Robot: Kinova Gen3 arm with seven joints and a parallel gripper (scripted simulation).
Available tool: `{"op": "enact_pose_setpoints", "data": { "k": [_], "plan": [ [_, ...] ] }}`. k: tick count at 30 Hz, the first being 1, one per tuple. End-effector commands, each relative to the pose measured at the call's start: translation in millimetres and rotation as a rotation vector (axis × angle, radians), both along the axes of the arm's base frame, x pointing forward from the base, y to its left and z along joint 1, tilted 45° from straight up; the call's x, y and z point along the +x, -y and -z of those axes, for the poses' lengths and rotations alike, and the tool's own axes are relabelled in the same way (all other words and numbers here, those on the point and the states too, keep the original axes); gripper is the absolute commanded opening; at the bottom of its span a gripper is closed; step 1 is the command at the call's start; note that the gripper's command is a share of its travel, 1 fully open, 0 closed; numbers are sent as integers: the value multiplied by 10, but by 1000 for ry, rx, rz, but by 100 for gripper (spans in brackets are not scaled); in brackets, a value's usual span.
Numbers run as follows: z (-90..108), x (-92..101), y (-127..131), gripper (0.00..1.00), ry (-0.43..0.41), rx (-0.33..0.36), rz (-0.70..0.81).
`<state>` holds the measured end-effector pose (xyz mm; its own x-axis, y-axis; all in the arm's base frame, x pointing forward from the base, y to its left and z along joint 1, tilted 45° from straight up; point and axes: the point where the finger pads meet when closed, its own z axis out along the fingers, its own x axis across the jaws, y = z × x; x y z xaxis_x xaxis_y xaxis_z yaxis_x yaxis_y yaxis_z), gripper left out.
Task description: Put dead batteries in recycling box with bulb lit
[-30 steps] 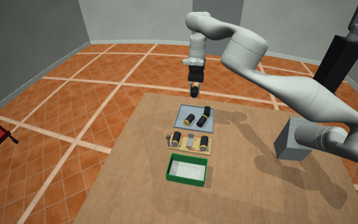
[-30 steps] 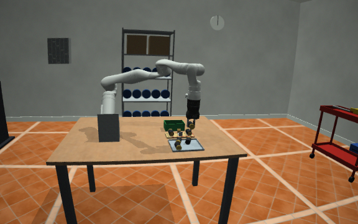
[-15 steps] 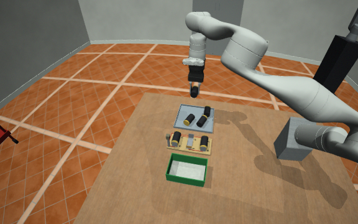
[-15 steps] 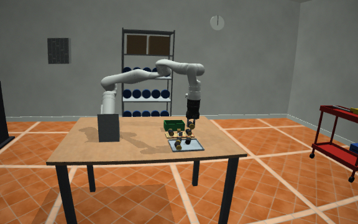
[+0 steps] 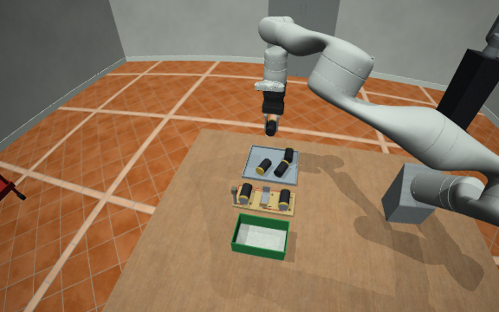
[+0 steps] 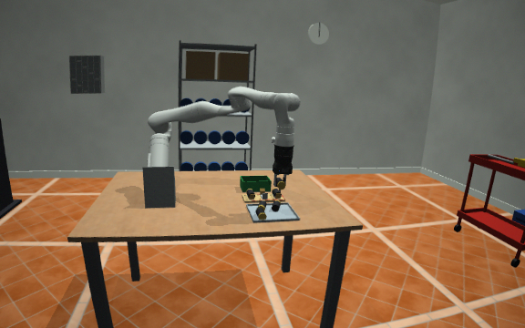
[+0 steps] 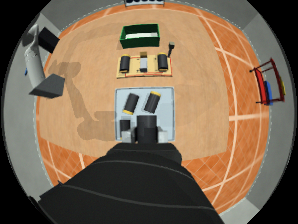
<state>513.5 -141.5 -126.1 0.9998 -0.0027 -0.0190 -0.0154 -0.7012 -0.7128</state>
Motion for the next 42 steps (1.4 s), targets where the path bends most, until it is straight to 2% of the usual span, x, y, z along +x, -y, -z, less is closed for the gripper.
{"op": "enact_pose_setpoints", "data": {
  "k": [1,17,24,32,34,42],
  "plan": [
    [-16,6,7,57,2,-2,1],
    [-255,-15,-228,57,2,-2,1],
    [-527,-39,-497,57,2,-2,1],
    [-926,-75,-890,57,2,-2,1],
    [-926,-75,-890,57,2,-2,1],
    [-1306,-109,-1264,57,2,-2,1]
  ]
}}
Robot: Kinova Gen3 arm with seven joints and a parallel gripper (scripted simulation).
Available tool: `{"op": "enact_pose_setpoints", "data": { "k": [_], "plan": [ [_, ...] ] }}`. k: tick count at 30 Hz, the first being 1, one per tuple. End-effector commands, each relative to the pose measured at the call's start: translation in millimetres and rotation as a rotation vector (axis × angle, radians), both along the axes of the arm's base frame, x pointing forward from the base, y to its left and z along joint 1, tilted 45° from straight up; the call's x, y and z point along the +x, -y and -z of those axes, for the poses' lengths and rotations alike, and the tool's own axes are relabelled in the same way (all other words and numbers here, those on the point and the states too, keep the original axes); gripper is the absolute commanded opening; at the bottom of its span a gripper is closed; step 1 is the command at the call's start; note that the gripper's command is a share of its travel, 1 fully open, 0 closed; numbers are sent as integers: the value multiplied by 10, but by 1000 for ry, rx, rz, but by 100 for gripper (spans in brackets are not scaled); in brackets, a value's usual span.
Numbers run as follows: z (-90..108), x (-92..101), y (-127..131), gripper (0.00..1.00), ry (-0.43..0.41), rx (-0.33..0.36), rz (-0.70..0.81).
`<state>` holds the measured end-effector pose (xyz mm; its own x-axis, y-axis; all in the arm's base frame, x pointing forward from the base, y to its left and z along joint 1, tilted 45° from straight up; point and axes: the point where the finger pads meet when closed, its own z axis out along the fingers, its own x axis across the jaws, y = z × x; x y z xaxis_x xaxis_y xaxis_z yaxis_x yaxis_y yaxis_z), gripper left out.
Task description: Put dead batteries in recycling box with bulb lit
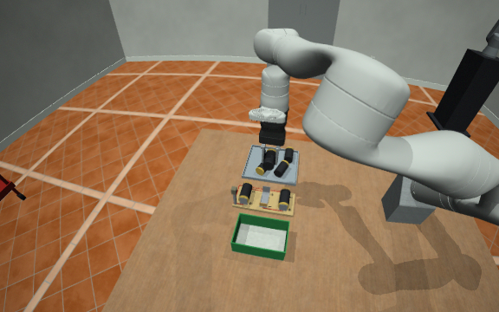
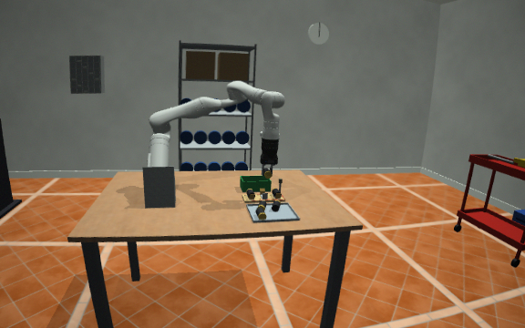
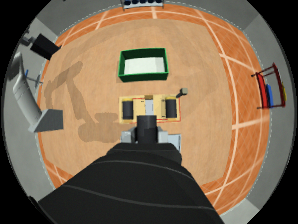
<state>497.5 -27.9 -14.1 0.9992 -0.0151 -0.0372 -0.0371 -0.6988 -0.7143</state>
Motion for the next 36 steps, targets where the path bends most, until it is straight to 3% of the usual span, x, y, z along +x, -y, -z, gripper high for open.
{"op": "enact_pose_setpoints", "data": {
  "k": [1,12,36],
  "plan": [
    [-224,48,-165,57,20,-4,-11],
    [-408,32,-346,57,20,-4,-11],
    [-415,31,-353,57,21,-4,-12]
  ]
}}
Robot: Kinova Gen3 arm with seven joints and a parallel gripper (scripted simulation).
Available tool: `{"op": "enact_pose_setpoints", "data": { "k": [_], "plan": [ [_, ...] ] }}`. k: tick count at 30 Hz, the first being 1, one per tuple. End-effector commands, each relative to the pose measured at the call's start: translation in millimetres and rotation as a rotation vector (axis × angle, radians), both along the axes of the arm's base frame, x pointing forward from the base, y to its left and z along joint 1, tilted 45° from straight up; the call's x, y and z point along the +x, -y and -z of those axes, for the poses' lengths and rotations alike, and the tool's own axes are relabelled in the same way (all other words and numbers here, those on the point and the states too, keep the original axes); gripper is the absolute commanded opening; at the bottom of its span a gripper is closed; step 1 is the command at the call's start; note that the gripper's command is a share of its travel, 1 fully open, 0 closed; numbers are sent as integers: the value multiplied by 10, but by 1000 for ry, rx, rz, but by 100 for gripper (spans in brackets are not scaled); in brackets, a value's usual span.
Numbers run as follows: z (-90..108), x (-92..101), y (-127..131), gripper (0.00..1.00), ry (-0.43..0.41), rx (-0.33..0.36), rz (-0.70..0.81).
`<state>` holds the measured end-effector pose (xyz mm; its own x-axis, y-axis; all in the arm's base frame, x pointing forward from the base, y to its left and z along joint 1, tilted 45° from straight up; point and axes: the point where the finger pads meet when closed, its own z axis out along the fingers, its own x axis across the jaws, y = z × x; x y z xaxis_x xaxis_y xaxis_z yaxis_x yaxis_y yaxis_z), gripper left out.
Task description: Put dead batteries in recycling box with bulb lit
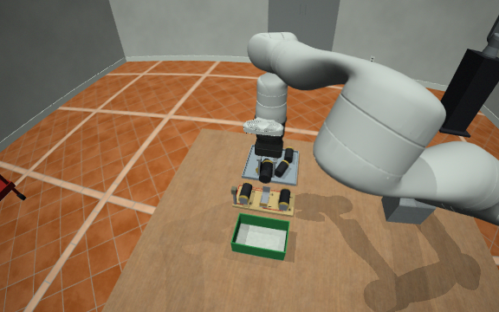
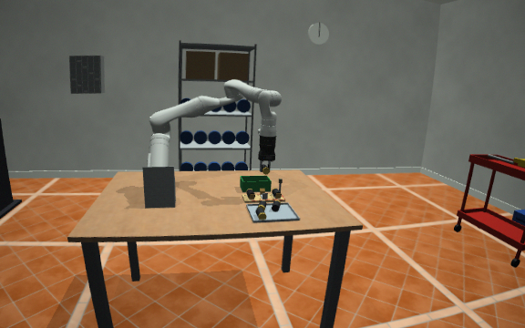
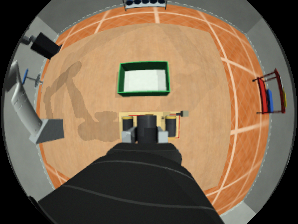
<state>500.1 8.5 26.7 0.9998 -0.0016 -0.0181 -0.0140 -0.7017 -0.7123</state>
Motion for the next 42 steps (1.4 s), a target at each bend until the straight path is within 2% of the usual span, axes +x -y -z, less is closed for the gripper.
{"op": "enact_pose_setpoints", "data": {
  "k": [1,7,14,16,42],
  "plan": [
    [-7,4,10,57,2,-1,2],
    [29,4,-26,57,2,-1,2],
    [454,-2,-456,57,2,-1,2],
    [523,-3,-526,57,2,-1,2],
    [536,-3,-540,57,2,-1,2]
  ]
}}
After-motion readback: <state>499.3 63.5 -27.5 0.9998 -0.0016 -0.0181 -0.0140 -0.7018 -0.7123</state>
